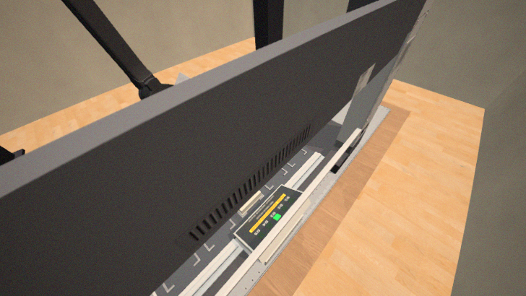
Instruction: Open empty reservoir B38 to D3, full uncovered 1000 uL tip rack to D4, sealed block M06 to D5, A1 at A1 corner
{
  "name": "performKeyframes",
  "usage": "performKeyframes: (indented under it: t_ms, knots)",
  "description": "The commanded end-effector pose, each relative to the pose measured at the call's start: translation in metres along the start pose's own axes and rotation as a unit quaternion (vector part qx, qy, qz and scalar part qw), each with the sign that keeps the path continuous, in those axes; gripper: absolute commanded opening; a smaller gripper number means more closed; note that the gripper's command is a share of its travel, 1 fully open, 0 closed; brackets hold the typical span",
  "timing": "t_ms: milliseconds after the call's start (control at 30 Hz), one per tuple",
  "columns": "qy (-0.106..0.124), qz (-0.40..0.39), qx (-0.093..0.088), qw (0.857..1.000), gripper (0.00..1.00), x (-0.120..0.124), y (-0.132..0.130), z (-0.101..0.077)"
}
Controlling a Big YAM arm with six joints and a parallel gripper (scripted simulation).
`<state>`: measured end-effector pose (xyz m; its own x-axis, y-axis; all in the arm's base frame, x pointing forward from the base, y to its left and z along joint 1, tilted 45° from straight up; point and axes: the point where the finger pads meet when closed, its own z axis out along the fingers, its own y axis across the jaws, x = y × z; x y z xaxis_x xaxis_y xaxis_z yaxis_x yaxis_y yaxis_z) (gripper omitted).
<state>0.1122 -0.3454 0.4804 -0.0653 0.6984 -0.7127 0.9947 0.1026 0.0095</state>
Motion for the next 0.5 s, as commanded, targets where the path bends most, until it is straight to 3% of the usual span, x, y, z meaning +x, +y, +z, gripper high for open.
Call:
performKeyframes:
  t_ms: [0, 100, 467]
  knots:
    - [-0.023, -0.002, -0.002, 1.0, 1.0, -0.033, -0.004, -0.022]
    - [-0.023, -0.002, -0.002, 1.0, 1.0, -0.038, -0.004, -0.022]
    - [-0.024, -0.003, -0.001, 1.0, 1.0, -0.091, -0.004, -0.023]
